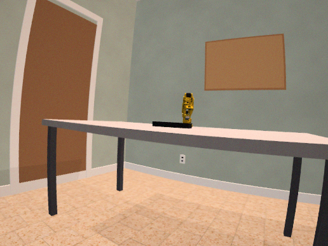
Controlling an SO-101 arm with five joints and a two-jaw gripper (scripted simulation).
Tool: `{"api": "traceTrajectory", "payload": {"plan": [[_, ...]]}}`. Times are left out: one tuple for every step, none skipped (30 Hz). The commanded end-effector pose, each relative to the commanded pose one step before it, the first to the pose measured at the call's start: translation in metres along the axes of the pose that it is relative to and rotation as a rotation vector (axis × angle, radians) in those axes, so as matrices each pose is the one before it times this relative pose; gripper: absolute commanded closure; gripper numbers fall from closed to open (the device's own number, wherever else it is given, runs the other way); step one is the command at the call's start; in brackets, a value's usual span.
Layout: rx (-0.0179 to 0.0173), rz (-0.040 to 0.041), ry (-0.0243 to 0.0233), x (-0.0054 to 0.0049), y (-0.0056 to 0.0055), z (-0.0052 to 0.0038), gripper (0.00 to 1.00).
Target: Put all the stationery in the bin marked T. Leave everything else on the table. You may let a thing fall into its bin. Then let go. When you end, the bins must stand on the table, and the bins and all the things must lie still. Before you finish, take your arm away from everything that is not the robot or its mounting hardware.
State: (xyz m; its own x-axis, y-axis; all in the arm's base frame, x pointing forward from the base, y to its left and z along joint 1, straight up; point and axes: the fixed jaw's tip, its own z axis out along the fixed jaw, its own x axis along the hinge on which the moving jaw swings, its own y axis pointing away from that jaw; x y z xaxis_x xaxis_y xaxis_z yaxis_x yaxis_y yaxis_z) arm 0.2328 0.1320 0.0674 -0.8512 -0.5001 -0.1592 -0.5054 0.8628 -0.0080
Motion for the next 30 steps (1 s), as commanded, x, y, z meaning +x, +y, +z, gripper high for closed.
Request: {"api": "traceTrajectory", "payload": {"plan": [[0.00288, 0.0185, -0.0519, -0.00704, -0.00313, -0.010275, 1.0], [0.00014, 0.00085, -0.00091, -0.00034, -0.00013, 0.00004, 1.0], [0.00017, 0.00126, -0.00135, -0.00051, -0.00019, 0.000061, 1.0], [0.00024, 0.00173, -0.00185, -0.0007, -0.00026, 0.000089, 1.0], [0.00031, 0.00223, -0.00239, -0.0009, -0.00033, 0.000118, 1.0], [0.00038, 0.0027, -0.00292, -0.00108, -0.0004, 0.000149, 1.0], [0.00045, 0.0032, -0.00342, -0.00125, -0.00047, 0.000185, 1.0], [0.00052, 0.00361, -0.00389, -0.0014, -0.00053, 0.000223, 1.0], [0.0, 0.0, 0.0, 0.0, 0.0, 0.0, 1.0], [0.0, 0.0, 0.0, 0.0, 0.0, 0.0, 1.0], [0.00055, 0.00399, -0.0043, -0.00151, -0.00059, 0.00026, 1.0], [0.00059, 0.00433, -0.00465, -0.0016, -0.00063, 0.000304, 1.0], [0.00066, 0.00455, -0.0049, -0.00166, -0.00067, 0.000334, 1.0], [0.00066, 0.00471, -0.00509, -0.00168, -0.0007, 0.000368, 1.0], [0.00066, 0.0048, -0.00518, -0.00166, -0.0007, 0.000393, 1.0], [0.00067, 0.0048, -0.0052, -0.00162, -0.0007, 0.000418, 1.0], [0.00067, 0.0047, -0.00509, -0.00155, -0.00069, 0.000421, 1.0], [0.00064, 0.00455, -0.00493, -0.00145, -0.00067, 0.000428, 1.0], [0.00057, 0.00427, -0.00465, -0.00134, -0.00063, 0.000415, 1.0], [0.00057, 0.00398, -0.0043, -0.0012, -0.00058, 0.000404, 1.0], [0.0005, 0.00361, -0.00389, -0.00106, -0.00053, 0.000367, 1.0], [0.00043, 0.00314, -0.00345, -0.00091, -0.00046, 0.000333, 1.0], [0.00039, 0.0027, -0.00292, -0.00077, -0.0004, 0.000292, 1.0], [0.00029, 0.00223, -0.00239, -0.00061, -0.00032, 0.000237, 1.0], [0.00025, 0.00169, -0.00188, -0.00047, -0.00025, 0.000193, 1.0], [0.0, 0.0, 0.0, 0.0, 0.0, 0.0, 1.0], [0.0, 0.0, 0.0, 0.0, 0.0, 0.0, 1.0], [0.00018, 0.00125, -0.00135, -0.00034, -0.00018, 0.000139, 1.0], [0.00011, 0.00082, -0.00088, -0.00022, -0.00012, 0.00009, 1.0], [0.00007, 0.00047, -0.0005, -0.00012, -0.00006, 0.000049, 1.0]]}}
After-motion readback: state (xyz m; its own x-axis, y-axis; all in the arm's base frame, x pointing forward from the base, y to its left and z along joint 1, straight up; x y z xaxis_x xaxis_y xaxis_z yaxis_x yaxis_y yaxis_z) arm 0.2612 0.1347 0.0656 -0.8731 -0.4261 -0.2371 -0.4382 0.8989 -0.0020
